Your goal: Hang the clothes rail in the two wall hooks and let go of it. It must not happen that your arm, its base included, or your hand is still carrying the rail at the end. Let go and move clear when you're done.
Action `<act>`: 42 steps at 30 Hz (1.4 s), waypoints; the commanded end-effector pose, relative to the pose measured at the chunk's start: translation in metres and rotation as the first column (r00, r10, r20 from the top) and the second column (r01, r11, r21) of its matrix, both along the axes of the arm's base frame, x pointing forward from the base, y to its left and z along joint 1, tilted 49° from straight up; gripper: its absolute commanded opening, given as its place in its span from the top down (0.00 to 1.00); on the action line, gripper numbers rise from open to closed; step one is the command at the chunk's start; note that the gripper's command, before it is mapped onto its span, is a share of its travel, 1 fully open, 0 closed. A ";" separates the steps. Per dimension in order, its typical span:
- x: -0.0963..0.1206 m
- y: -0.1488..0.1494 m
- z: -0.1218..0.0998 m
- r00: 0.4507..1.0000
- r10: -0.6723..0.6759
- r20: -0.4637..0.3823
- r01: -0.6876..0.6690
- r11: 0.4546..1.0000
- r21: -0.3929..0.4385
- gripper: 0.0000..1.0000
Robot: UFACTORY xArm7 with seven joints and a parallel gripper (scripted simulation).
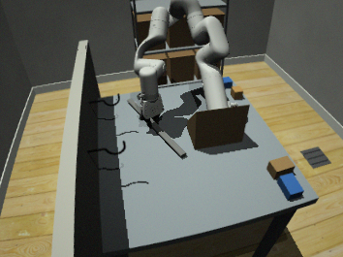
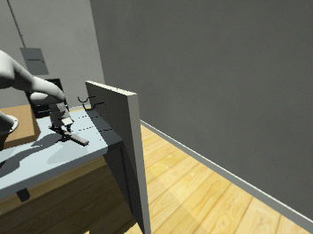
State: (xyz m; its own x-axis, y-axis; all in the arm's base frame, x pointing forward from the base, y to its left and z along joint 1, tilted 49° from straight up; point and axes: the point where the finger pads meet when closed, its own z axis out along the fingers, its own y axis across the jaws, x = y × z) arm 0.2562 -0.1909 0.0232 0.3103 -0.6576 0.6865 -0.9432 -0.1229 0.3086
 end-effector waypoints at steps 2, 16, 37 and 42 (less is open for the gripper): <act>0.001 0.001 0.000 1.000 0.003 0.002 -0.003 1.000 0.001 1.00; 0.001 0.001 0.000 1.000 0.003 0.002 -0.003 1.000 0.001 1.00; 0.002 0.002 0.002 1.000 0.003 0.002 -0.003 1.000 0.001 1.00; 0.002 0.004 0.003 1.000 0.003 0.002 -0.003 1.000 0.001 1.00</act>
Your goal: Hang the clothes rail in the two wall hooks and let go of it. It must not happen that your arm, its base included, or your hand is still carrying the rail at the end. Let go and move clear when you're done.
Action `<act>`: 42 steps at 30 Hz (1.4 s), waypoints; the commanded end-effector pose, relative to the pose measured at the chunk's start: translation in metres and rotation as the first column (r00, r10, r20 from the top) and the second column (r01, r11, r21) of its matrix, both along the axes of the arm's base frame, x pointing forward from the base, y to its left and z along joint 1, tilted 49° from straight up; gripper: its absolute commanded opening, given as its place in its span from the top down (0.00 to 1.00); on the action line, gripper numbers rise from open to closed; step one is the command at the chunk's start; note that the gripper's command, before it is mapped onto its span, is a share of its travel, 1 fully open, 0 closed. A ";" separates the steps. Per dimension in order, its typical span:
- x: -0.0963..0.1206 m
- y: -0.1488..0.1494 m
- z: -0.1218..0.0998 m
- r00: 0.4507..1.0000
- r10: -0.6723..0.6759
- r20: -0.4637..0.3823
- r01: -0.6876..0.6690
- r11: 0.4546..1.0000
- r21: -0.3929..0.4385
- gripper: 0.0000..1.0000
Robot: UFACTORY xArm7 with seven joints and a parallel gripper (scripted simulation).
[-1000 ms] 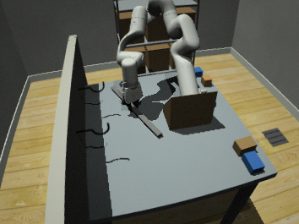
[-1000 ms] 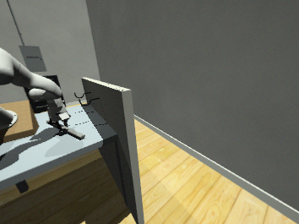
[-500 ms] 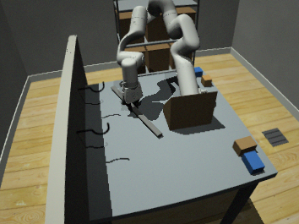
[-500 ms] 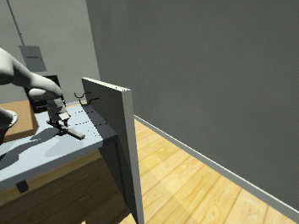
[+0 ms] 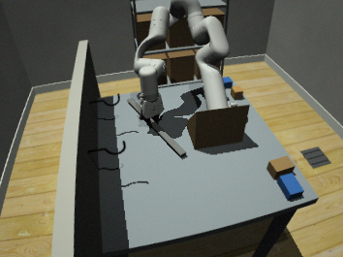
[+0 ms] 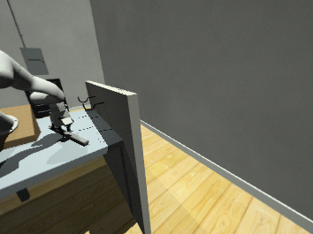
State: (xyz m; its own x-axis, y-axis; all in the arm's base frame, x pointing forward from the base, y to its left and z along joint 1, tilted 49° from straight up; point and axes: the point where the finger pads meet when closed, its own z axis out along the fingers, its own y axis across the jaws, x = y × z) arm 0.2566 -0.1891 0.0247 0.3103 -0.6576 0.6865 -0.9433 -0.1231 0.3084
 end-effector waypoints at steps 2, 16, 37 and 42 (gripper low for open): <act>0.002 0.003 0.002 1.000 0.003 0.002 -0.003 1.000 0.001 1.00; 0.002 0.009 0.007 1.000 0.003 0.002 -0.003 1.000 0.001 1.00; 0.004 0.018 0.016 1.000 0.003 0.002 -0.003 1.000 0.001 1.00; 0.004 0.021 0.018 1.000 0.003 0.002 -0.003 1.000 0.001 1.00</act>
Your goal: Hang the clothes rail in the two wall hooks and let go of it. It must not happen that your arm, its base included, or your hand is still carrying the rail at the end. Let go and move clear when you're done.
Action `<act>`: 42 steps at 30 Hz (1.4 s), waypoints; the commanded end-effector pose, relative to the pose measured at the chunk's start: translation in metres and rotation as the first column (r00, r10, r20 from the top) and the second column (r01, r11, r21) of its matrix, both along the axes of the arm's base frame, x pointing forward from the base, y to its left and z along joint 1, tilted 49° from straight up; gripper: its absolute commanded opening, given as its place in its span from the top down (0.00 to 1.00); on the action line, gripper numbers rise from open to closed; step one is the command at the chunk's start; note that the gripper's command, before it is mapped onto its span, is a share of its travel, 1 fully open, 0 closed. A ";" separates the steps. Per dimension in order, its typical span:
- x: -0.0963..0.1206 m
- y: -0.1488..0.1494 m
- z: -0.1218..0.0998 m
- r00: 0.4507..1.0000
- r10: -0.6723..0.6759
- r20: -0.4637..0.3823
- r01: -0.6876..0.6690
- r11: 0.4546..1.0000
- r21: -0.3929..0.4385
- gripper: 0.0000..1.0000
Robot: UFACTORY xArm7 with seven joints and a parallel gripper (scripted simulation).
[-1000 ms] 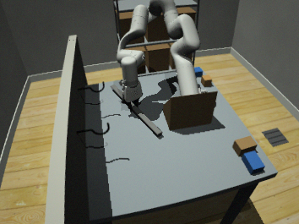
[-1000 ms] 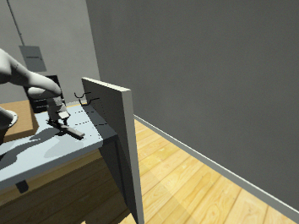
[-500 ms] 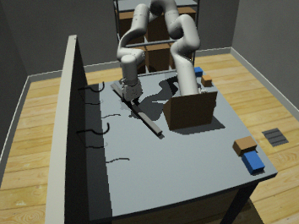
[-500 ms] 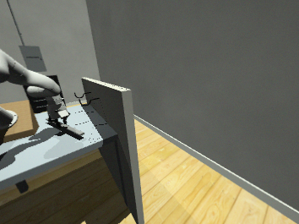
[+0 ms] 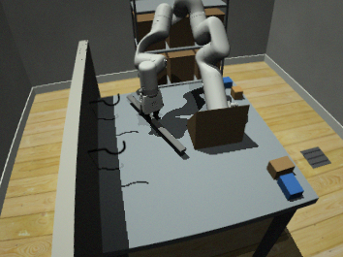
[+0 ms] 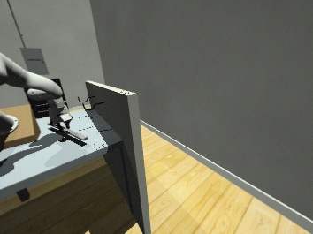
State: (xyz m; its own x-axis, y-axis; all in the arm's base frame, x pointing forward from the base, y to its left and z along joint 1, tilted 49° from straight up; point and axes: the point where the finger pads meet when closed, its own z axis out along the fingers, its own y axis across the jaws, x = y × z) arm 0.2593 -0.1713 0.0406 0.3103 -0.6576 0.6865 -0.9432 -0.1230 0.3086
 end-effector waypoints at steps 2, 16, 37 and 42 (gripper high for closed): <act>0.002 0.004 0.003 1.000 0.003 0.002 -0.003 1.000 0.001 1.00; 0.003 0.010 0.008 1.000 0.003 0.002 -0.003 1.000 0.001 1.00; 0.004 0.019 0.017 1.000 0.003 0.002 -0.003 1.000 0.001 1.00; 0.004 0.021 0.018 1.000 0.003 0.002 -0.003 1.000 0.001 1.00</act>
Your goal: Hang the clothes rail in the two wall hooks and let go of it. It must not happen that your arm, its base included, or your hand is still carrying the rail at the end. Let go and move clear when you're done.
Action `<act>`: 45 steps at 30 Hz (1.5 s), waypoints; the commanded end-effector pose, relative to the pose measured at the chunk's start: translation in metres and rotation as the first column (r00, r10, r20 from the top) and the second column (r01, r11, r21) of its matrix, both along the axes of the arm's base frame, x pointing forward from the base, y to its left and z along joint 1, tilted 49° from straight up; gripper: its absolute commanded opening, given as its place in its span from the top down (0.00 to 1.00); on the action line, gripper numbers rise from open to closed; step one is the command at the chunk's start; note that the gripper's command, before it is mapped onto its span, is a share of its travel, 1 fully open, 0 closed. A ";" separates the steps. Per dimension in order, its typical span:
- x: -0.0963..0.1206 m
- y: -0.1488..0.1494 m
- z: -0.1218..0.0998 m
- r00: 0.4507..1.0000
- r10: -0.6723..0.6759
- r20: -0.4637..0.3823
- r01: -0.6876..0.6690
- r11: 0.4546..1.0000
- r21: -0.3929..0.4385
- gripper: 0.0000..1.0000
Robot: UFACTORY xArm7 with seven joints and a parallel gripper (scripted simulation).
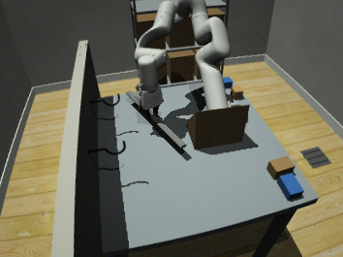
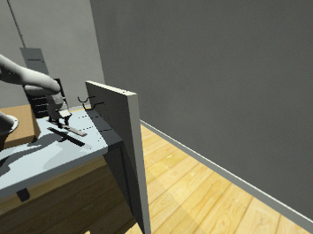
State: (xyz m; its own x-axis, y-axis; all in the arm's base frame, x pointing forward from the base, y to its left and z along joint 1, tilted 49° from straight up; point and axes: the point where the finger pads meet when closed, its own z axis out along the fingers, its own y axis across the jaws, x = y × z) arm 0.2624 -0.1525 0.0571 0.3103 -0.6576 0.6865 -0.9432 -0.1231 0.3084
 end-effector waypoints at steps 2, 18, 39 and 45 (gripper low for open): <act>0.002 0.003 0.002 1.000 0.003 0.002 -0.003 1.000 0.001 1.00; 0.002 0.007 0.006 1.000 0.003 0.002 -0.003 1.000 0.001 1.00; 0.005 0.024 0.021 1.000 0.003 0.002 -0.003 1.000 0.001 1.00; 0.006 0.032 0.028 1.000 0.003 0.002 -0.003 1.000 0.001 1.00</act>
State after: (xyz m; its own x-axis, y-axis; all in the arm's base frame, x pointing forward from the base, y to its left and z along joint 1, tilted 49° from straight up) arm 0.2665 -0.1272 0.0794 0.3104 -0.6577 0.6864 -0.9432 -0.1232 0.3085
